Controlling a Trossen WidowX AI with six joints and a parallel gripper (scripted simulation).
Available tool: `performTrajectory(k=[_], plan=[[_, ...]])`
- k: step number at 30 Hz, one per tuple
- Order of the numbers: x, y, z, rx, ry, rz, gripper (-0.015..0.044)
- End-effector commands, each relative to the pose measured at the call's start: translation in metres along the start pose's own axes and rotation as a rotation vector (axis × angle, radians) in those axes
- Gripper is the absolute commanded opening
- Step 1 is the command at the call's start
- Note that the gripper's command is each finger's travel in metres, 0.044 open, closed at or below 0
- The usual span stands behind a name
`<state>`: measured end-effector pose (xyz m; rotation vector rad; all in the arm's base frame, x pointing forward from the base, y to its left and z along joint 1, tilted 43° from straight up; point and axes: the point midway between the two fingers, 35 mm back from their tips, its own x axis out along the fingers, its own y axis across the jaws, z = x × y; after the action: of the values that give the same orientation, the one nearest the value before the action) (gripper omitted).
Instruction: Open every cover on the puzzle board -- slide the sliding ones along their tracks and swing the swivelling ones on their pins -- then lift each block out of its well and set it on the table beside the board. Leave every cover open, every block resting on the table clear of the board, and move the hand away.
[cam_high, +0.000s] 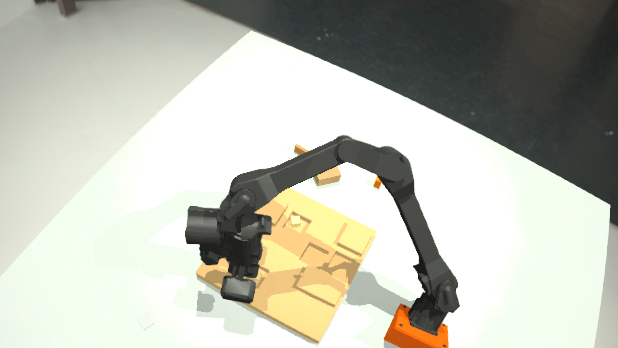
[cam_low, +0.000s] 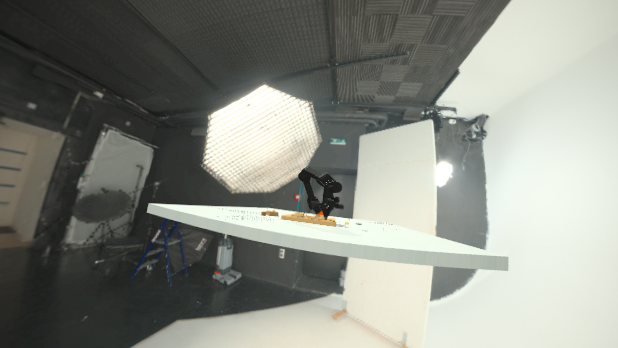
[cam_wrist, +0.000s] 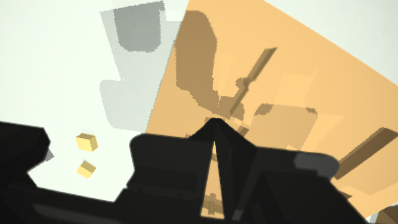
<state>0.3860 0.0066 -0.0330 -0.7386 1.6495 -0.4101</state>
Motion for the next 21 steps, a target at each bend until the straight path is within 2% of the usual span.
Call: performTrajectory(k=[1,21], plan=[[0.0023,0.0009,0.0021,-0.011,0.006,-0.006,0.0000],[0.0023,0.0021,0.0042,-0.011,0.006,-0.006,0.0000]])
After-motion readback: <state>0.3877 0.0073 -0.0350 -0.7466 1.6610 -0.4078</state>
